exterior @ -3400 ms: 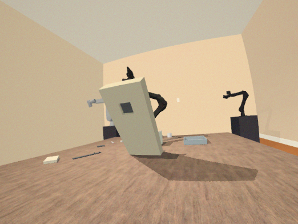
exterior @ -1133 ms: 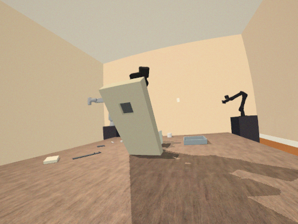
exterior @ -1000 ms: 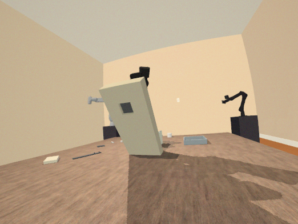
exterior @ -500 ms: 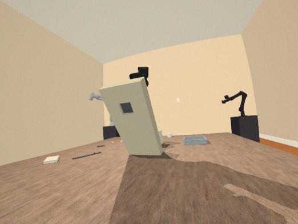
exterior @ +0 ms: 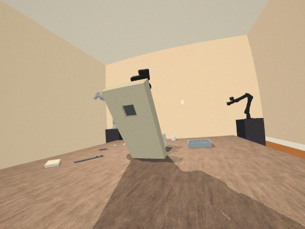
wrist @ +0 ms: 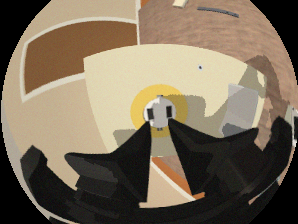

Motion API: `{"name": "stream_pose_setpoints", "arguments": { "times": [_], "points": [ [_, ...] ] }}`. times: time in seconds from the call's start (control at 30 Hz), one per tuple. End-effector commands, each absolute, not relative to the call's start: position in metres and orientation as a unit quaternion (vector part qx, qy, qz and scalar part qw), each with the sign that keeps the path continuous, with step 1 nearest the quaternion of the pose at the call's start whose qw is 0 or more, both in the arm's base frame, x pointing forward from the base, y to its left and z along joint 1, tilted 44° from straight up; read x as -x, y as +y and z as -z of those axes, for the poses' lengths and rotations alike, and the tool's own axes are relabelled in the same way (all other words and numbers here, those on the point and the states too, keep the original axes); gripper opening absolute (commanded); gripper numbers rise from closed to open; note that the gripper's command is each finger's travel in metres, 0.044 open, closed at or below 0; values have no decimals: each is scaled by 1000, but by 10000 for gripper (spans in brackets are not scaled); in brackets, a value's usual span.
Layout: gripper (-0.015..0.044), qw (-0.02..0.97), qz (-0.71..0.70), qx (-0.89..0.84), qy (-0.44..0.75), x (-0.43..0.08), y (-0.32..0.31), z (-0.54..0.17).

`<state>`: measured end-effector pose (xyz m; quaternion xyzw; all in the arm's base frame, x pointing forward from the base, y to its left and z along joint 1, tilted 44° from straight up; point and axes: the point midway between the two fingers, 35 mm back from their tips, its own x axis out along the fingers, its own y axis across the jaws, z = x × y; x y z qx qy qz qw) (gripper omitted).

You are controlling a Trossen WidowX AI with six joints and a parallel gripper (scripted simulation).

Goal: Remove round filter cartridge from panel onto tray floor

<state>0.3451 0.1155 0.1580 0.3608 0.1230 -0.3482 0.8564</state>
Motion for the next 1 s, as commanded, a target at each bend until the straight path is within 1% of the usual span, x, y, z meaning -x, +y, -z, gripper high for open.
{"name": "stream_pose_setpoints", "arguments": {
  "times": [0.0,0.23,0.97],
  "points": [
    [99,857,349,-357,126,-349,110,-152],
    [99,858,349,-356,124,-356,104,-148],
    [99,858,349,-356,124,-354,104,-147]
  ]
}}
